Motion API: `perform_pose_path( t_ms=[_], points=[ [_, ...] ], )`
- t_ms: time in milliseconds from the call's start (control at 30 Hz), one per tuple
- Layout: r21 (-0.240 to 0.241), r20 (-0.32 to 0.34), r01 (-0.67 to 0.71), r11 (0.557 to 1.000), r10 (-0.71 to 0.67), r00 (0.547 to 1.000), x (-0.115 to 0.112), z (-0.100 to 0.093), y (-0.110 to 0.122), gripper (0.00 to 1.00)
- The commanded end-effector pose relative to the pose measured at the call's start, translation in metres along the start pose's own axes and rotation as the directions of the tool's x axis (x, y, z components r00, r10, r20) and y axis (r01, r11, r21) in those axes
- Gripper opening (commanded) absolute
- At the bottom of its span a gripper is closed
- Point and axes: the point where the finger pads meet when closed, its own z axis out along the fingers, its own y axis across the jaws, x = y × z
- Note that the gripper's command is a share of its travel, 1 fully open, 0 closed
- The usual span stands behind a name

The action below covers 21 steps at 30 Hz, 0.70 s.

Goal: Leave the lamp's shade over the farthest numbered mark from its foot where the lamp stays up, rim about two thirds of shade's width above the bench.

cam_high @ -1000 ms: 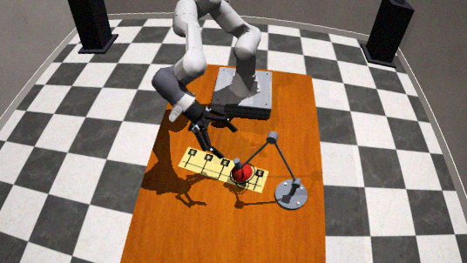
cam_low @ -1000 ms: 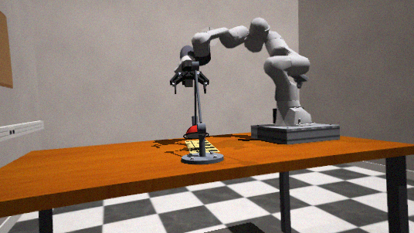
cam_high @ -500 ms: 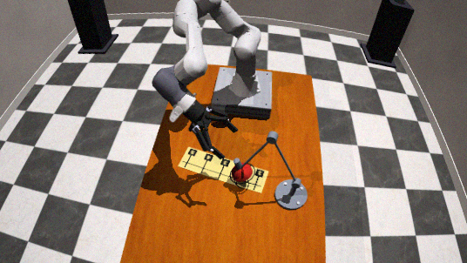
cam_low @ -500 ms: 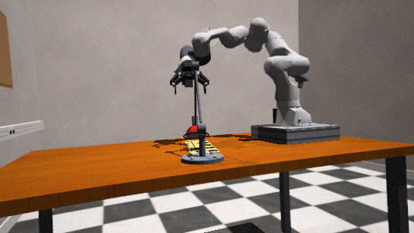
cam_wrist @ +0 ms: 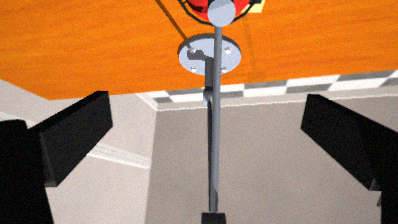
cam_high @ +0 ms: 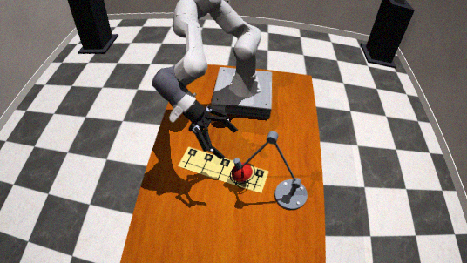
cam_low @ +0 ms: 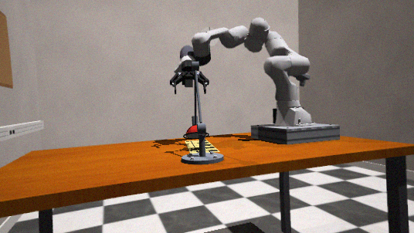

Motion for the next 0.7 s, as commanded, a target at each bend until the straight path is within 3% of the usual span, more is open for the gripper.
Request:
perform_pose_path(
  t_ms=[0, 567, 667],
  points=[
    [-0.001, 0.0, 0.0, 1.0, 0.0, 1.0, -0.0002, -0.0001, 0.0005, 1.0],
    [0.0, 0.0, 0.0, 1.0, 0.0, 1.0, -0.0001, -0.0001, -0.0001, 1.0],
    [-0.005, -0.037, 0.0, 1.0, 0.0, 0.999, -0.0053, 0.0018, 0.0028, 1.0]
  ],
)
